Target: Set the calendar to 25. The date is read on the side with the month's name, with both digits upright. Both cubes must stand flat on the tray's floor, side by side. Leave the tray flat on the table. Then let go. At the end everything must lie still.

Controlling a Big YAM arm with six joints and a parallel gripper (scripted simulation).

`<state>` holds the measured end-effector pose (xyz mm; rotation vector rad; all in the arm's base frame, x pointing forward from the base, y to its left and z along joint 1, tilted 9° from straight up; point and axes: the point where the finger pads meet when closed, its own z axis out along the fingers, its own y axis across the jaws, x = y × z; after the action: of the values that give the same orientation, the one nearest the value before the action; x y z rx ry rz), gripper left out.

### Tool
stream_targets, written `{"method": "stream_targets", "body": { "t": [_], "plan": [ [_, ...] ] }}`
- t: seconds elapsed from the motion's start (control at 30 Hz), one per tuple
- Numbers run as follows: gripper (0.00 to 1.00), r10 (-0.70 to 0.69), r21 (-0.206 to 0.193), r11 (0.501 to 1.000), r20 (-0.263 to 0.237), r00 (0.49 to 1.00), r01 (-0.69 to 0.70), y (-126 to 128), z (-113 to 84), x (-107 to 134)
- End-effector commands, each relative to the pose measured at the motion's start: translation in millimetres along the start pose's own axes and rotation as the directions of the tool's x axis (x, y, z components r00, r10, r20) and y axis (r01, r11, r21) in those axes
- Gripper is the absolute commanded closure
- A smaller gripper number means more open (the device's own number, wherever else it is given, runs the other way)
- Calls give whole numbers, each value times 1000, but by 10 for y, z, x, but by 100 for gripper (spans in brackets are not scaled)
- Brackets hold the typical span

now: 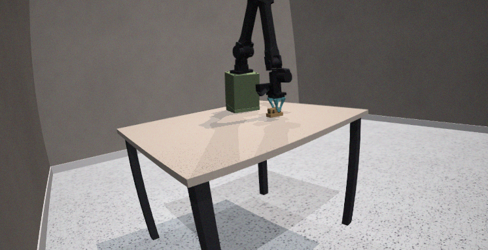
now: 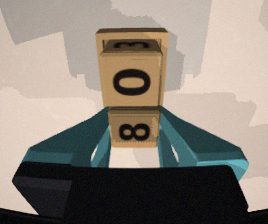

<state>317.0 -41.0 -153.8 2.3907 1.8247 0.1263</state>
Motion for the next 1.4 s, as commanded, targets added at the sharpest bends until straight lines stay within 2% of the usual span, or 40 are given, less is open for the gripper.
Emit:
{"method": "stream_targets", "body": {
  "t": [0.0,0.53,0.93,1.37],
  "plan": [
    [72,3,-14,1000,1,1000,-3,65,10,-31],
    [72,3,-15,1000,0,1000,-3,68,3,-30],
    [72,4,-24,1000,-1,1000,-4,101,-72,-26],
    [72,3,-12,1000,1,1000,-3,46,-102,-29]
  ]
}}
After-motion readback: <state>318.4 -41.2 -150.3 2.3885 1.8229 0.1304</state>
